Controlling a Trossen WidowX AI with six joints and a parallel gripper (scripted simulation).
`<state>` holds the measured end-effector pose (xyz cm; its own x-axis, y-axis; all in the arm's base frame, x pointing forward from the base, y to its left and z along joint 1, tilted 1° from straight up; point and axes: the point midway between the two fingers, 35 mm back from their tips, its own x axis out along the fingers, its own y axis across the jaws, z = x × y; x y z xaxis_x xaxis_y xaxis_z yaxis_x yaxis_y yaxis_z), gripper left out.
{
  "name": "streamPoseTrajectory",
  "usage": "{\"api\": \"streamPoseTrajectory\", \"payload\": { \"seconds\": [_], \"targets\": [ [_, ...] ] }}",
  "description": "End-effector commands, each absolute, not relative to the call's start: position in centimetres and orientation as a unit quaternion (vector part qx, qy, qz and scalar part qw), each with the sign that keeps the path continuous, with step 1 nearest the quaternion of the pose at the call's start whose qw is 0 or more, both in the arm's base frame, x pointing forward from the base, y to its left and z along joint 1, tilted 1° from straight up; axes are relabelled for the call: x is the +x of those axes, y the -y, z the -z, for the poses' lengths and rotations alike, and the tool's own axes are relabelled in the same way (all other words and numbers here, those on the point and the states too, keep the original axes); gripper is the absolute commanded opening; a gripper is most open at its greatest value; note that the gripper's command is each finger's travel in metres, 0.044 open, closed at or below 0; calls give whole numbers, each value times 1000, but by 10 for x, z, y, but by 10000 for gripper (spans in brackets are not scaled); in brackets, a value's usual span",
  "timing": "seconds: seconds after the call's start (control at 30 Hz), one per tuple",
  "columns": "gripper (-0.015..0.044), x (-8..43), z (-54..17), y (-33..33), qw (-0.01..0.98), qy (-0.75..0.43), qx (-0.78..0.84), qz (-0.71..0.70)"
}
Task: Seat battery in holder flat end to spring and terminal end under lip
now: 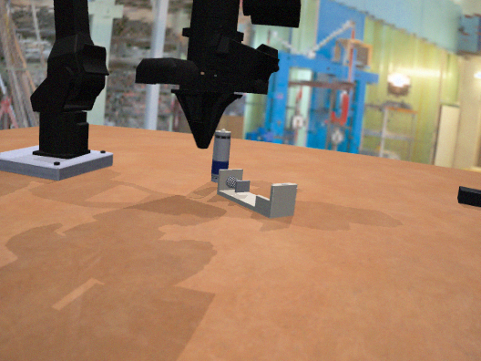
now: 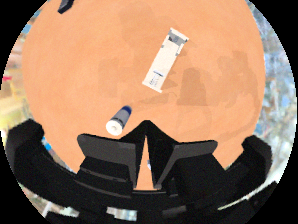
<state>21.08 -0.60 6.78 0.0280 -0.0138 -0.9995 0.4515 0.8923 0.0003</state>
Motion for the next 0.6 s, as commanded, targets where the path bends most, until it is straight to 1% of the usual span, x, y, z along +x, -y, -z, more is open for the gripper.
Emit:
{"api": "streamPoseTrajectory", "payload": {
  "seconds": [0.0, 0.57],
  "targets": [
    [0, 212, -64, 4, 698, -677, 160, 169],
    [0, 225, -64, -18, 698, -677, 161, 168]
  ]
}}
